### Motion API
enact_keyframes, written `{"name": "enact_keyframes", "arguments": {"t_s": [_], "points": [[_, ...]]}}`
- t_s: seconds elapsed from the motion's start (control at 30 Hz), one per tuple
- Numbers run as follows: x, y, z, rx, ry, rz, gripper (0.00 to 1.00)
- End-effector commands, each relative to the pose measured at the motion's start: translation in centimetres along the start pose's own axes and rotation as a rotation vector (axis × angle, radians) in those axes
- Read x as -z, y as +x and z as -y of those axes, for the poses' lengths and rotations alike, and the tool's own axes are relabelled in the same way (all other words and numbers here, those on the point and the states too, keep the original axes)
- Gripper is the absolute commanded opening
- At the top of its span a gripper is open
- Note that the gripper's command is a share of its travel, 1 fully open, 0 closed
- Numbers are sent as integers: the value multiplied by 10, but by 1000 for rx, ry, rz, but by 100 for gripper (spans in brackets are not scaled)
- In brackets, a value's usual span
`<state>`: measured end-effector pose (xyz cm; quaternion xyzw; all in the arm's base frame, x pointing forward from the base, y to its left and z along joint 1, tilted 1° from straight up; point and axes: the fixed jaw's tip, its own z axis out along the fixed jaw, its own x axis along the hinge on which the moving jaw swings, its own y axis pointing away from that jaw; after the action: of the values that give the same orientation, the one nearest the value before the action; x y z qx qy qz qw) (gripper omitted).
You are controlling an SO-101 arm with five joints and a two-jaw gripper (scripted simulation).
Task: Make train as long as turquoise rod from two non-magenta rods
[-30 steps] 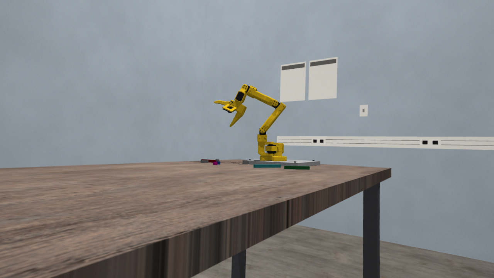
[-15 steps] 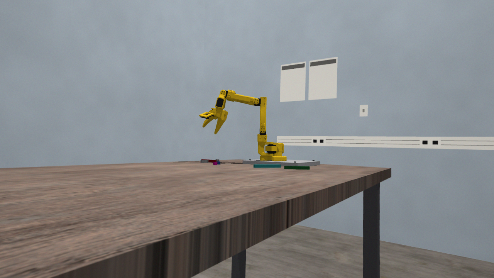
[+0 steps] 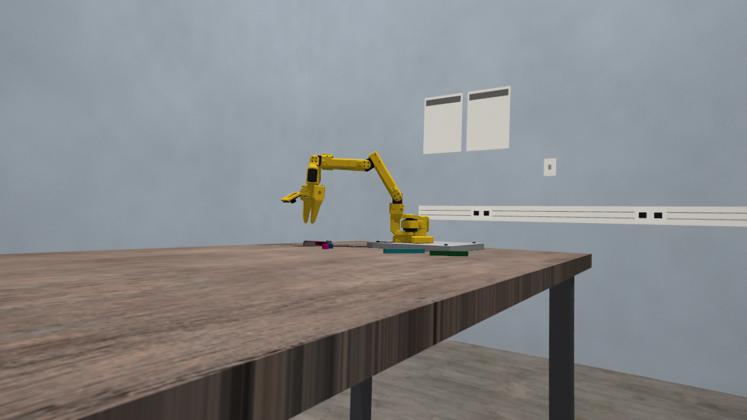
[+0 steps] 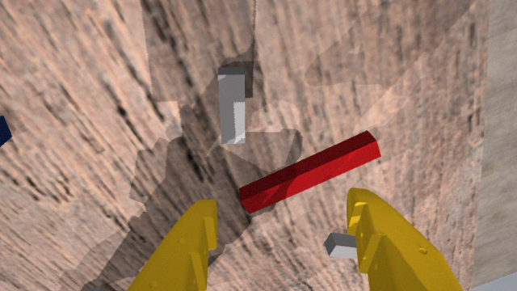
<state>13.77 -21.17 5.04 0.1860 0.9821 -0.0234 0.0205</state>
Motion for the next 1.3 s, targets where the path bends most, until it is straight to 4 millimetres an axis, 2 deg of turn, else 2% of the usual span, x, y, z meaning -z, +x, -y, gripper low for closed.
{"name": "enact_keyframes", "arguments": {"t_s": [0.0,1.27], "points": [[-6,-3,-1,-20,-26,-33,19],[-10,-4,-5,-17,-39,-51,19]]}}
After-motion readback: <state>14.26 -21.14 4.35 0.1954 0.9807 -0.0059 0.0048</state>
